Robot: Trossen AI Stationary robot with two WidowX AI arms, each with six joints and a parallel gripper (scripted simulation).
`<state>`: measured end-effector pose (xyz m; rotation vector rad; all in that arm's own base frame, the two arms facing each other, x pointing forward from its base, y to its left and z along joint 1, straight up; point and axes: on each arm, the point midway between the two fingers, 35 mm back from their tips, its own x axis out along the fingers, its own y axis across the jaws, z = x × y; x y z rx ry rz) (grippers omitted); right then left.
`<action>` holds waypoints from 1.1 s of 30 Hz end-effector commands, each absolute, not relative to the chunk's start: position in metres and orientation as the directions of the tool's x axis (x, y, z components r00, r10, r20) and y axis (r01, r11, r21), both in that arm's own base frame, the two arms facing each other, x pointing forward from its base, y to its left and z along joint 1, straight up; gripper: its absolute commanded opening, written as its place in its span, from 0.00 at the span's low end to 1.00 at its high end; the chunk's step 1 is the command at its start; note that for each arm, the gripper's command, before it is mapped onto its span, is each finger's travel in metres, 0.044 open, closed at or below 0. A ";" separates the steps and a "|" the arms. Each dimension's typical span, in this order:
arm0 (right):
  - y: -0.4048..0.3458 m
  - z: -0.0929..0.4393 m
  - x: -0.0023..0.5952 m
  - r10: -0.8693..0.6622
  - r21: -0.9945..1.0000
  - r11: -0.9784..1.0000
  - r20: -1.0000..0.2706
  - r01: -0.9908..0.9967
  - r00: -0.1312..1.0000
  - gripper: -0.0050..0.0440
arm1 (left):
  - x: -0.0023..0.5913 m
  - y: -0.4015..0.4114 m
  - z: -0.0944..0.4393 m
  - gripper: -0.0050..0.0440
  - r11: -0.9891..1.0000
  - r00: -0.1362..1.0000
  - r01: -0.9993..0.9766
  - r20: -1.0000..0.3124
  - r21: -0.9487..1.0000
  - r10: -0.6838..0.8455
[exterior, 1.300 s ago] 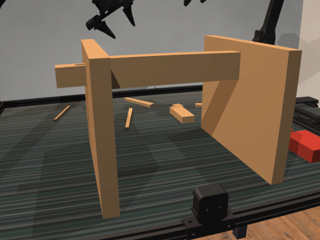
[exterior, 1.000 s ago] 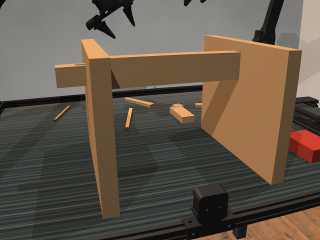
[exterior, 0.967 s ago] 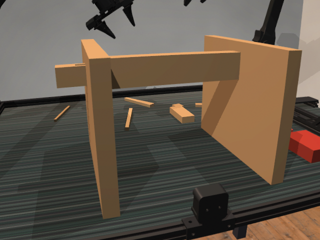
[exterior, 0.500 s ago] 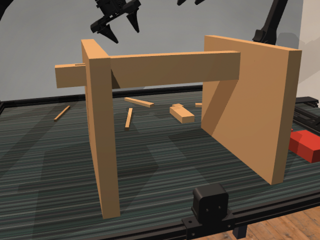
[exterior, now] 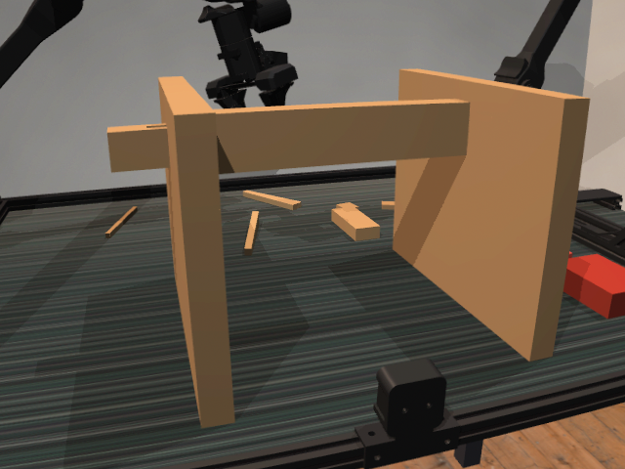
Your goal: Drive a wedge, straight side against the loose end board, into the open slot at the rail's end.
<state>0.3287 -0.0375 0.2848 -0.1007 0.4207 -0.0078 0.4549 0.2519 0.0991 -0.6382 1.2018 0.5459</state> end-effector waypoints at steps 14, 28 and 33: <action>0.000 0.323 0.316 0.000 0.000 1.000 0.050 0.000 0.999 1.00 | 0.467 0.216 0.019 1.00 0.914 0.073 -0.404 -0.997 -0.017 0.014; 0.000 0.323 0.316 0.000 0.000 1.000 0.050 0.000 0.999 1.00 | 0.467 0.216 0.019 1.00 0.914 0.073 -0.404 -0.997 -0.017 0.014; 0.000 0.323 0.316 0.000 0.000 1.000 0.050 0.000 0.999 1.00 | 0.467 0.216 0.019 1.00 0.914 0.073 -0.404 -0.997 -0.017 0.014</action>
